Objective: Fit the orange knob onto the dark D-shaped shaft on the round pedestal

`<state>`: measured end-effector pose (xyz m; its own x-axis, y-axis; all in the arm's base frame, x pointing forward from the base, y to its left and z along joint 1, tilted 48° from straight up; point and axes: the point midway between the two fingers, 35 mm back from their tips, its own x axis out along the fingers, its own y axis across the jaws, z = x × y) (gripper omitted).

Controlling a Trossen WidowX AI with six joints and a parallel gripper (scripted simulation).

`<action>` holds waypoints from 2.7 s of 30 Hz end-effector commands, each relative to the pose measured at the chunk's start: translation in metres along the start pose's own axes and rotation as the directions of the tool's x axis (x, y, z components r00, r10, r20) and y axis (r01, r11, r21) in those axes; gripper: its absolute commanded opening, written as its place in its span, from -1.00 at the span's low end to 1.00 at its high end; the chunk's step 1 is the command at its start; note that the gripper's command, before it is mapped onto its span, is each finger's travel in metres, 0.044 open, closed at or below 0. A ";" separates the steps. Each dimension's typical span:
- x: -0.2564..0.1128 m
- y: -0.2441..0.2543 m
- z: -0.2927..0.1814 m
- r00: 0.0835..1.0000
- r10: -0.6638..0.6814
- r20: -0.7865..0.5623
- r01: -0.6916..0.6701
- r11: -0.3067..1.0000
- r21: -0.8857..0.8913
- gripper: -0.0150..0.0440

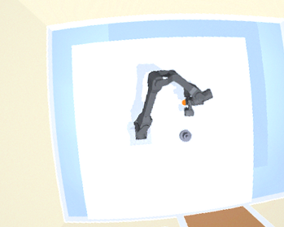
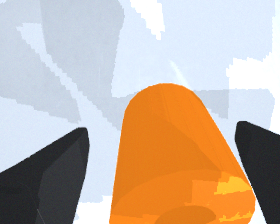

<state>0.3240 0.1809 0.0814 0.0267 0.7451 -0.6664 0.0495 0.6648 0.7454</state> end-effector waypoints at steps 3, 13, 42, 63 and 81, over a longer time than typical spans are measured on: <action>0.001 -0.001 0.001 1.000 -0.005 0.003 0.005 1.000 0.004 0.20; -0.001 -0.001 0.001 1.000 -0.005 0.004 0.005 1.000 0.004 -0.16; -0.137 -0.020 0.000 1.000 -0.014 0.003 0.014 1.000 0.005 -0.49; -0.125 -0.085 0.016 1.000 -0.026 0.006 0.026 1.000 0.007 -0.49; -0.113 -0.143 0.018 1.000 -0.030 0.006 0.030 1.000 0.007 -0.49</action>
<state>0.3330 0.0075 0.0575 0.0285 0.7286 -0.6844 0.0578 0.6823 0.7288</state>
